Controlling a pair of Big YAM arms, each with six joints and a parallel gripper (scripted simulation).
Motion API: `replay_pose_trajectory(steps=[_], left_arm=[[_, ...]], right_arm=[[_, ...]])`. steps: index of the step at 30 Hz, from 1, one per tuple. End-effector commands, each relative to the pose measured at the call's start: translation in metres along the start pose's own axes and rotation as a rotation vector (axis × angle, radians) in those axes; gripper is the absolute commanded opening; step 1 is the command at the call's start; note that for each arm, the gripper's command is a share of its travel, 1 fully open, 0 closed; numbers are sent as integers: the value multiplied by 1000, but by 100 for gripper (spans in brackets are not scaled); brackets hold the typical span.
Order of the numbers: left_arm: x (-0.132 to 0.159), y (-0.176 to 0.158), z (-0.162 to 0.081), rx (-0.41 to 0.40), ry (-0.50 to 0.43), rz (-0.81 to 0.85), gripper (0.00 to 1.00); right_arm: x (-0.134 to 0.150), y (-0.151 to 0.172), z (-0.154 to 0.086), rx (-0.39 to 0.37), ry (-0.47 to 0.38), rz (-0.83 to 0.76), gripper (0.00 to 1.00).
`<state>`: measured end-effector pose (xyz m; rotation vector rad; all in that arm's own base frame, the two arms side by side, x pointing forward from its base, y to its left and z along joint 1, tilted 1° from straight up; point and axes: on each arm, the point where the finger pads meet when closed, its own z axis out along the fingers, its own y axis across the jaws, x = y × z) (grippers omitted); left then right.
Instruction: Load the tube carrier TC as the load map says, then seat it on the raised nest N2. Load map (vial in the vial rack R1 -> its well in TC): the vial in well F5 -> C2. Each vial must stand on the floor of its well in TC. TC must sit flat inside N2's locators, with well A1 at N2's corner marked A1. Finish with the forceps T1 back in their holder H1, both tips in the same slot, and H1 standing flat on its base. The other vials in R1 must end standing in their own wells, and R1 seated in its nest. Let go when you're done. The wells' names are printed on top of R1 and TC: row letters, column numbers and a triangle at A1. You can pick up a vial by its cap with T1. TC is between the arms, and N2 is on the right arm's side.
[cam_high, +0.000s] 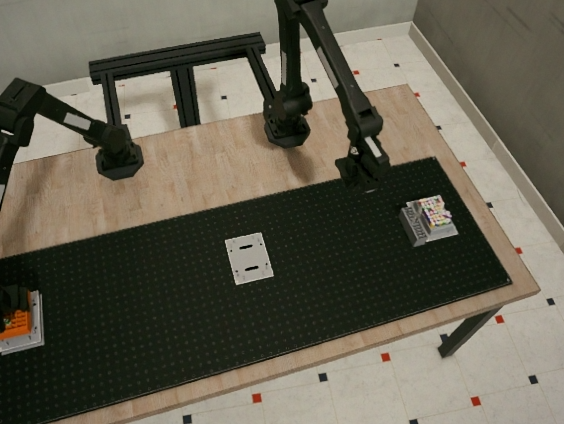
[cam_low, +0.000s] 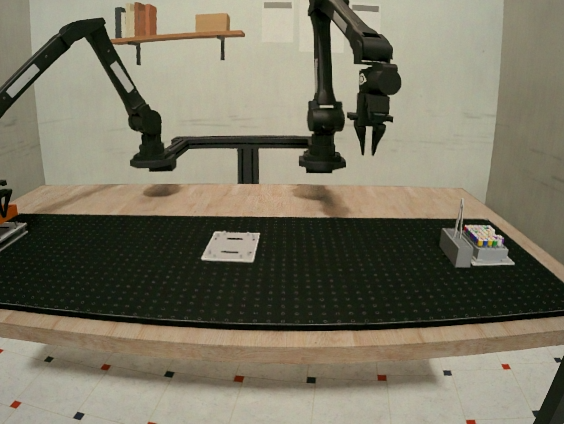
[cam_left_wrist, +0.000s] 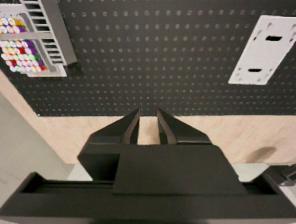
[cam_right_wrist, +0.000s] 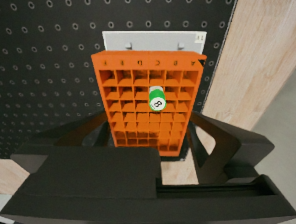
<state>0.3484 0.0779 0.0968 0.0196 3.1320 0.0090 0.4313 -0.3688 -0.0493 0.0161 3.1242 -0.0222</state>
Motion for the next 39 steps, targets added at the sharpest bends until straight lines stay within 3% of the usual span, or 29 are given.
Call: replay_pose_trajectory(steps=[1,14,21,27,35,39], left_arm=[[-12,4,-12,-10,-35,-12,24],[-12,4,-12,-10,-35,-12,24],[-12,4,-12,-10,-35,-12,24],[-12,4,-12,-10,-35,-12,24],[-12,4,-12,-10,-35,-12,24],[-12,4,-12,-10,-35,-12,24]], right_arm=[[-10,-18,-6,8,-14,-2,0],[-10,-37,-6,9,-14,-2,0],[-3,-11,-5,-8,5,-8,0],[-13,-16,-21,21,-28,-4,0],[-11,-16,-13,22,-29,0,0],[-6,-8,6,0,-4,-4,0]])
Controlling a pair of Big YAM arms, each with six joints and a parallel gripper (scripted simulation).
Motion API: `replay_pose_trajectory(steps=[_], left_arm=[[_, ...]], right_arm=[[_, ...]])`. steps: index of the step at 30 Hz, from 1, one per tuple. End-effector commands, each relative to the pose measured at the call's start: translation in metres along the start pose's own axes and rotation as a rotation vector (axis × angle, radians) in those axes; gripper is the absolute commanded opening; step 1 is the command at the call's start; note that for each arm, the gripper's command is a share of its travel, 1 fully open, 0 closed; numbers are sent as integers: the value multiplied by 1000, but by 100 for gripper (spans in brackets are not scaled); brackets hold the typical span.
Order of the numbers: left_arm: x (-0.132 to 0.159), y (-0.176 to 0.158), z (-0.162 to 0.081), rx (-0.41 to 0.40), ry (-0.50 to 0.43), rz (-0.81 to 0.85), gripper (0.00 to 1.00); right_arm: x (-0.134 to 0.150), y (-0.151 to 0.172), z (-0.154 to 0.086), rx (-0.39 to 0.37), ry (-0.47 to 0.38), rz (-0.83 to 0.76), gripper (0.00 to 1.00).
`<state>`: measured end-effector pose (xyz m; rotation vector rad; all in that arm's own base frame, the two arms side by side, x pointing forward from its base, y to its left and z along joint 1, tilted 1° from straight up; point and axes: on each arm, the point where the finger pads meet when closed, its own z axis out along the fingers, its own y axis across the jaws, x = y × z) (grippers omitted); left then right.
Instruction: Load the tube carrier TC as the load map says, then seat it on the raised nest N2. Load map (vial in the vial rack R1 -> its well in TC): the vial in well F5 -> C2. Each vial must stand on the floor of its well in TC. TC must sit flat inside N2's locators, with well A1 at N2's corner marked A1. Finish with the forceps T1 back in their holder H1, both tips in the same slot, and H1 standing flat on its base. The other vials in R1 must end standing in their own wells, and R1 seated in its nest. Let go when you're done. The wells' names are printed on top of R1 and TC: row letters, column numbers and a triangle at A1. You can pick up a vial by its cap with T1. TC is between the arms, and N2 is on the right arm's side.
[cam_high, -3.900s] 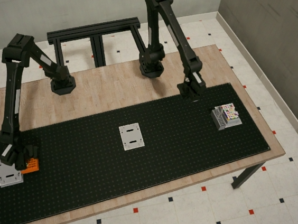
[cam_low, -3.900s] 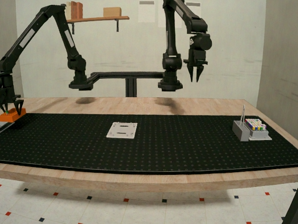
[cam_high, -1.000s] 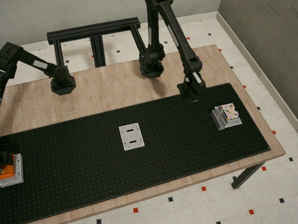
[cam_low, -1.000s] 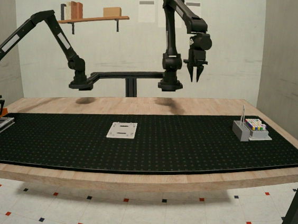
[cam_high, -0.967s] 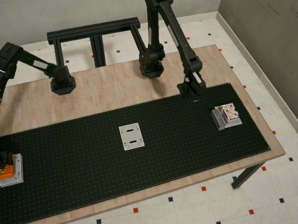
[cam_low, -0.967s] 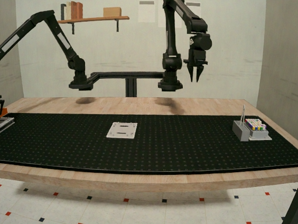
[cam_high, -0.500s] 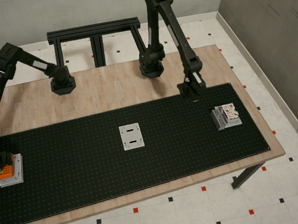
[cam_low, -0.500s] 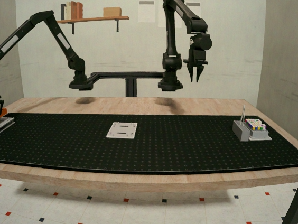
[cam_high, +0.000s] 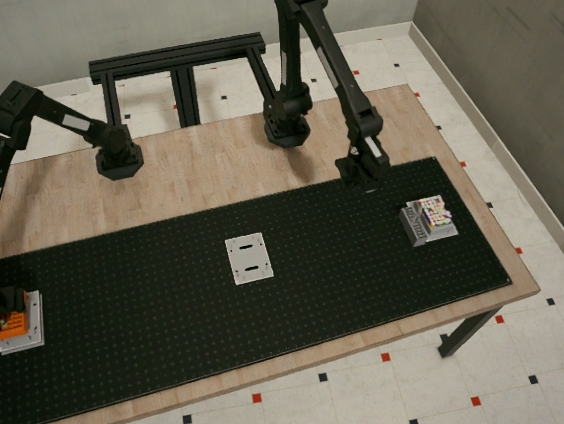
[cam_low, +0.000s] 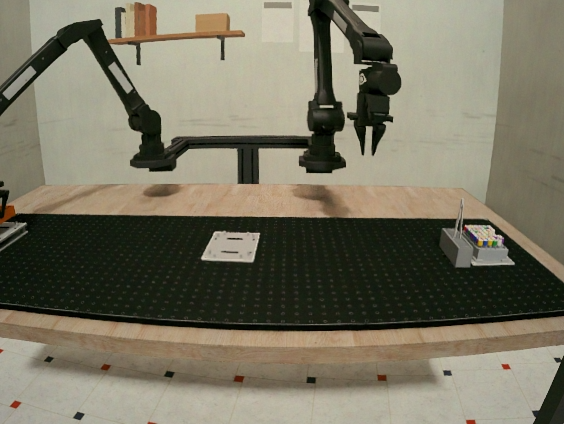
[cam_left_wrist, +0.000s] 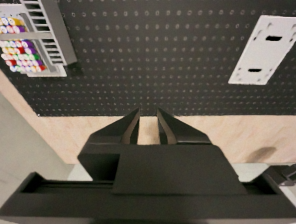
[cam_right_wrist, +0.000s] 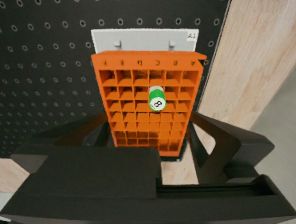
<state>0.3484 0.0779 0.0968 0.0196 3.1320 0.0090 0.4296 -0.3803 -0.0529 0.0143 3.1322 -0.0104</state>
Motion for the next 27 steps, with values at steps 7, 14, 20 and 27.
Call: replay_pose_trajectory(steps=[7,14,20,27], left_arm=[[-12,4,-12,-10,-35,-12,24],[-12,4,-12,-10,-35,-12,24],[-12,4,-12,-10,-35,-12,24],[-12,4,-12,-10,-35,-12,24]], right_arm=[[-8,4,1,10,-15,-3,0],[-10,2,-4,17,-23,-4,0],[-12,3,-8,22,-29,-5,0],[-12,-5,-10,23,-29,-1,0]])
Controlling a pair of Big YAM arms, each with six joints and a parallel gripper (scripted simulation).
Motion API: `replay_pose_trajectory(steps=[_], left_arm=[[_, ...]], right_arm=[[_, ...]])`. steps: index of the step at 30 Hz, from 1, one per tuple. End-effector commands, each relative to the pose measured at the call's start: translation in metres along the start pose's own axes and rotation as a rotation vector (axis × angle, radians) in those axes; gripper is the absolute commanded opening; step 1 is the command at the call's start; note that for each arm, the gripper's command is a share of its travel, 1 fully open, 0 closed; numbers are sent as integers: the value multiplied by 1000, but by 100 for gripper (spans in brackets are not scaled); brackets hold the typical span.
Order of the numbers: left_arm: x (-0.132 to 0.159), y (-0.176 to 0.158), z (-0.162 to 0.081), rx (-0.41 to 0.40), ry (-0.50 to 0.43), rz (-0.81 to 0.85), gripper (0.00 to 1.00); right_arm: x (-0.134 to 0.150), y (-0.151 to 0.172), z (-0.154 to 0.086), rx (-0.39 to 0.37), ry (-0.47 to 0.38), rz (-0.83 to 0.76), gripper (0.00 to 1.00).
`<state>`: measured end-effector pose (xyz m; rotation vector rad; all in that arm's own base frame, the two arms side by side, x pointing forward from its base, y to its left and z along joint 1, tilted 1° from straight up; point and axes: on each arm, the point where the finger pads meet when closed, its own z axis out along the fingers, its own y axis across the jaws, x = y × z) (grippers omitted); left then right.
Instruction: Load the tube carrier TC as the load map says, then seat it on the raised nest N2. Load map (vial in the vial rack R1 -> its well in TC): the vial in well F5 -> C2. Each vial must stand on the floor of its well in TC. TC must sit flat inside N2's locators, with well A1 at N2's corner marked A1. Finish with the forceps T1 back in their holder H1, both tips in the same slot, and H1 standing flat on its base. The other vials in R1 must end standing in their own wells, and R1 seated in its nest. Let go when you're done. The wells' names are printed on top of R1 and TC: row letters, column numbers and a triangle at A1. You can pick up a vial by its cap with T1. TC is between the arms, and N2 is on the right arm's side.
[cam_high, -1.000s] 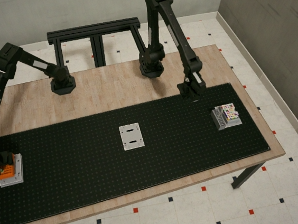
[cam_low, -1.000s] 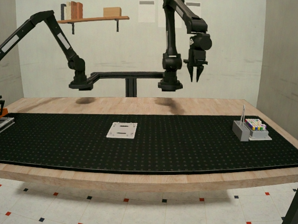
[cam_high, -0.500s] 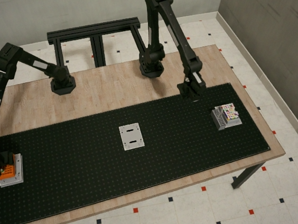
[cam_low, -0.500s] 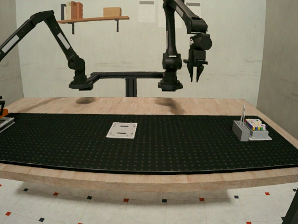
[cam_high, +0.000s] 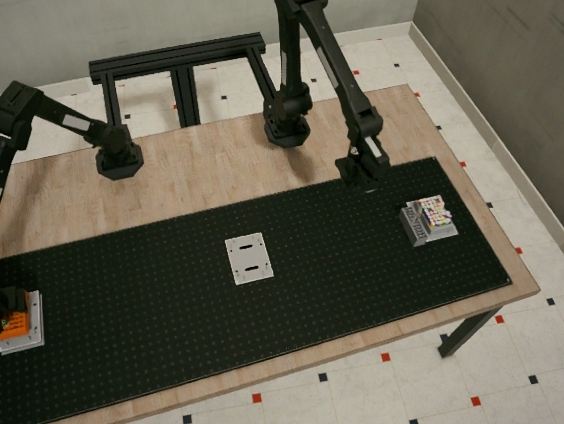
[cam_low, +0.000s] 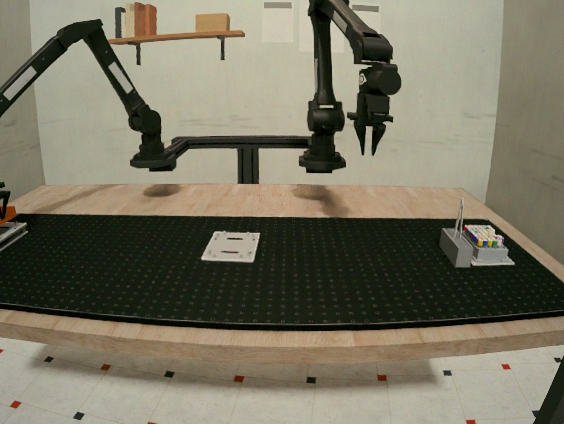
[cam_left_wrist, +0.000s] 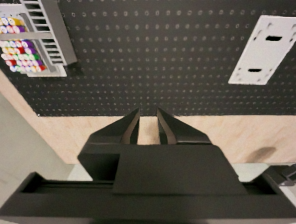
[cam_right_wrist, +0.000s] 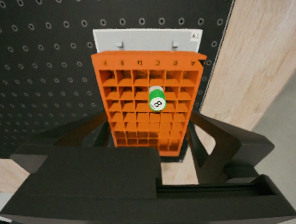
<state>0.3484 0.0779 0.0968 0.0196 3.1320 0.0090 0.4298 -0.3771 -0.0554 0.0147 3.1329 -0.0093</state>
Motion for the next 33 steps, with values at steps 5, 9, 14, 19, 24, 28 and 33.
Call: replay_pose_trajectory(steps=[5,9,14,19,24,28,33], left_arm=[[-12,4,-12,-10,-35,-12,24],[-12,4,-12,-10,-35,-12,24],[-12,4,-12,-10,-35,-12,24],[-12,4,-12,-10,-35,-12,24],[-12,4,-12,-10,-35,-12,24],[-12,4,-12,-10,-35,-12,24],[-12,4,-12,-10,-35,-12,24]], right_arm=[[-12,1,-13,25,-33,-5,0],[-12,-1,-9,23,-30,-2,0],[-8,2,0,12,-17,-2,0],[-9,1,3,11,-16,-2,0],[-8,2,8,6,-9,-2,0],[-5,5,12,1,-4,-3,0],[-6,4,12,3,-6,-3,0]])
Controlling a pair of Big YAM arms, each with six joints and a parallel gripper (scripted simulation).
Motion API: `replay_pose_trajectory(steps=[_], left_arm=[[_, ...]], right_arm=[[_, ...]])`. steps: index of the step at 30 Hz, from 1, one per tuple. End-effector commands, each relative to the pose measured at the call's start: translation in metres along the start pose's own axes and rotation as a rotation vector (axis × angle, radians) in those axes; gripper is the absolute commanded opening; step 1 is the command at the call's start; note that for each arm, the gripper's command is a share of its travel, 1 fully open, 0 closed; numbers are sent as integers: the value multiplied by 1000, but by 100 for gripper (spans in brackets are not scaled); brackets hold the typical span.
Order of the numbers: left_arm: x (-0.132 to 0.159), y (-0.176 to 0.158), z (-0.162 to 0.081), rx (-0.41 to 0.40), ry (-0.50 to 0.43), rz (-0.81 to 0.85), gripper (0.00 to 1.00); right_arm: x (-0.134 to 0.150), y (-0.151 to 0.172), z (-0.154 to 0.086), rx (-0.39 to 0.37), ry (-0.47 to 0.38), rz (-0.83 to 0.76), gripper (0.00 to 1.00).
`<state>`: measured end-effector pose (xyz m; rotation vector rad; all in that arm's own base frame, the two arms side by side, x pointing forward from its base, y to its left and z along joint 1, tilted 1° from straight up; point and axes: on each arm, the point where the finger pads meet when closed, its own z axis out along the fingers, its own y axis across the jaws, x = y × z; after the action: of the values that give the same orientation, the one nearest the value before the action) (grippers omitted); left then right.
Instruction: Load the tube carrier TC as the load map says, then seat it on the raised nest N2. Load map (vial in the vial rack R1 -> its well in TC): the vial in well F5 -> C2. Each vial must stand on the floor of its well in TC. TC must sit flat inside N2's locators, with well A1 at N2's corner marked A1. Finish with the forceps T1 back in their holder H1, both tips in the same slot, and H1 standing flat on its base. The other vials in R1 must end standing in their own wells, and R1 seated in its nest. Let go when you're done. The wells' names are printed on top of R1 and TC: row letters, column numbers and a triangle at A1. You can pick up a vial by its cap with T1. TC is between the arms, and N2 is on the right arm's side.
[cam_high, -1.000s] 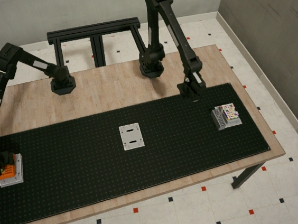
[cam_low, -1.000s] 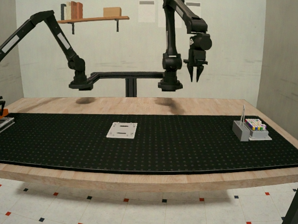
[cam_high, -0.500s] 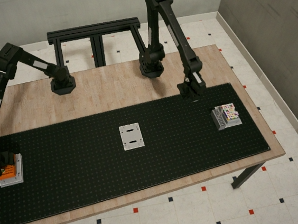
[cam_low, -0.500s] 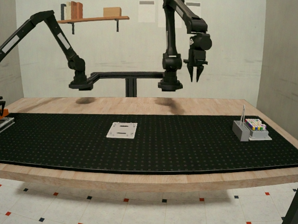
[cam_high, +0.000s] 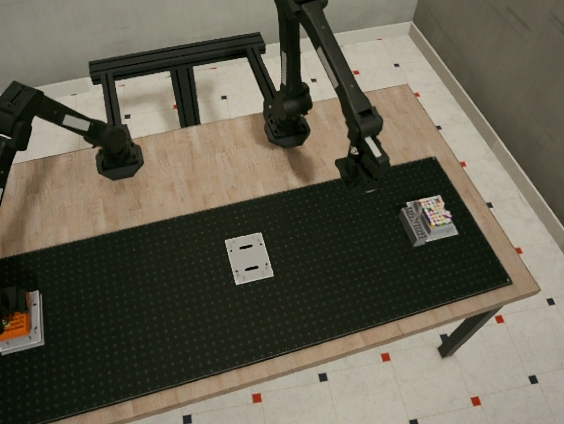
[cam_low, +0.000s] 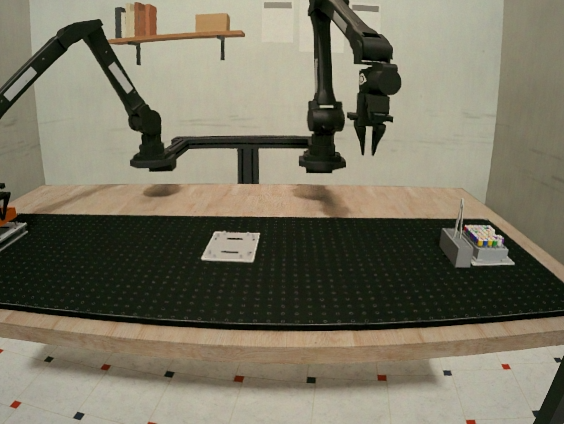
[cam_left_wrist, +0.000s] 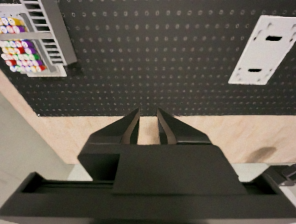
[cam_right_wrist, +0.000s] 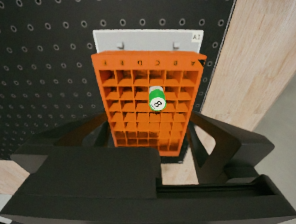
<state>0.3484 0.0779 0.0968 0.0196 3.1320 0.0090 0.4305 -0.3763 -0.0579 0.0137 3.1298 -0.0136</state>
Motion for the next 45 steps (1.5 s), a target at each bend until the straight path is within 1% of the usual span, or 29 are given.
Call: replay_pose_trajectory(steps=[1,45], left_arm=[[-12,4,-12,-10,-35,-12,24],[-12,4,-12,-10,-35,-12,24]], right_arm=[[-6,3,9,1,-4,-2,0],[-7,4,16,2,-6,-4,0]])
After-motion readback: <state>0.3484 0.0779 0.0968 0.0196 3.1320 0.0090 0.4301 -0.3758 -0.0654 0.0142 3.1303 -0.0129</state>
